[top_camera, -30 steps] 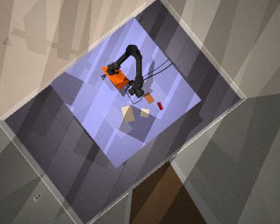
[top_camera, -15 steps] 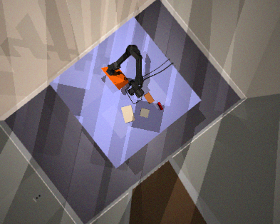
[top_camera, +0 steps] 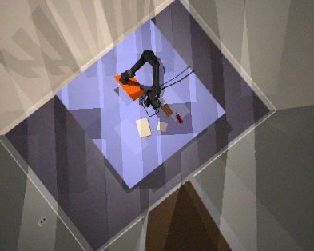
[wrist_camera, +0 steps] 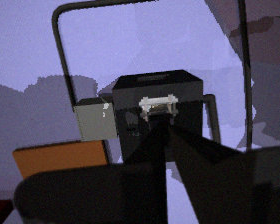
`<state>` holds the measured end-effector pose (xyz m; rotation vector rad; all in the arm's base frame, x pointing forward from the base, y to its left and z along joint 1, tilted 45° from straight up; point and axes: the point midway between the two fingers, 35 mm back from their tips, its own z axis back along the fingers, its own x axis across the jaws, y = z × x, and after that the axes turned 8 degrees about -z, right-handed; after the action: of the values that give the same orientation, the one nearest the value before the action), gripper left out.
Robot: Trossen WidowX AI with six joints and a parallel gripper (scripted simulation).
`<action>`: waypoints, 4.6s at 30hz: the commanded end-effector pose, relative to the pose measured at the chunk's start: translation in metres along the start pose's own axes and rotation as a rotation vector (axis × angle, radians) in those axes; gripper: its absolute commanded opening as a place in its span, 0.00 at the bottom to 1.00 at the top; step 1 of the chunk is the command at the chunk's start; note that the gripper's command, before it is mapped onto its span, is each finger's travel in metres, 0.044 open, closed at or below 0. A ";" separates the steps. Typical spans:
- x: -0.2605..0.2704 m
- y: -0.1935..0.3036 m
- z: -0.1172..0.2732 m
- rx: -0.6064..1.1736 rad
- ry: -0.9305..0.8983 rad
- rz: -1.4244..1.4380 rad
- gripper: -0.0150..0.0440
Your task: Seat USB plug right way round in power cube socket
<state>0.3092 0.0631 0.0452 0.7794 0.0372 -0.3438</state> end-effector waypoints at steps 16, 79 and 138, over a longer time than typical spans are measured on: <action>-0.001 -0.001 -0.003 0.000 0.003 -0.015 0.25; -0.001 -0.001 -0.011 0.000 0.003 -0.021 0.25; -0.001 -0.001 -0.018 0.000 0.003 -0.021 0.25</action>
<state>0.3094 0.0739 0.0324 0.7798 0.0455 -0.3624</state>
